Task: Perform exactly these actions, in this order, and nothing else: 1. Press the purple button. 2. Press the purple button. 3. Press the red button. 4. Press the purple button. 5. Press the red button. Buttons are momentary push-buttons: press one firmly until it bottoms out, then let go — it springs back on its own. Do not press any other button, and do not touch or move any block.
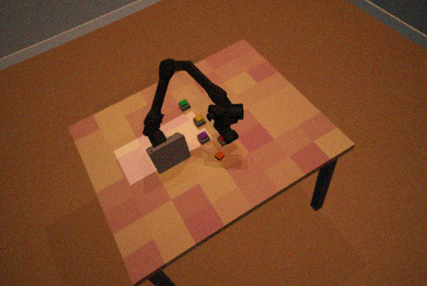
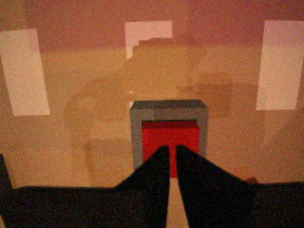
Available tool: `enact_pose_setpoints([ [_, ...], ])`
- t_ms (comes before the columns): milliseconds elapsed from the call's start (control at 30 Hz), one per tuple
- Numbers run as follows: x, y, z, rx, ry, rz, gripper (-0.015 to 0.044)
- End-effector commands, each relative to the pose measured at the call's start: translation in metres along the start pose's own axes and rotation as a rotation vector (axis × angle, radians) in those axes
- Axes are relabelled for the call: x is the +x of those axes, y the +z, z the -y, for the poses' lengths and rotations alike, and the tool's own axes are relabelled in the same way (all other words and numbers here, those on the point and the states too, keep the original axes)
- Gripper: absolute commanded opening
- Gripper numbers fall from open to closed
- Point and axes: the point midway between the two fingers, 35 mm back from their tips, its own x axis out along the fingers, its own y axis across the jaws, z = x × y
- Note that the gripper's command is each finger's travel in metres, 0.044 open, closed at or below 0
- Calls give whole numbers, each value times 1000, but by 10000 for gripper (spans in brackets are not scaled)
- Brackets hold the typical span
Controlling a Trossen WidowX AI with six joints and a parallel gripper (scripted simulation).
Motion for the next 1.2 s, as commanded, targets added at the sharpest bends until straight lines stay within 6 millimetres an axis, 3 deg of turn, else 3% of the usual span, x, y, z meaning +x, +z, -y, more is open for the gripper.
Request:
enact_pose_setpoints([
  [0,7,-2,0,9,8,-3,20],
  [700,8,-2,-1,9,9,-3,20],
  [833,-22,-2,0,8,7,-4,20],
  [933,-24,-2,0,9,7,-3,20],
  [967,-25,-1,-2,9,6,-3,46],
  [1033,-33,7,-23,11,-2,-4,99],
  [1167,-52,23,-90,15,-17,-2,204],
])
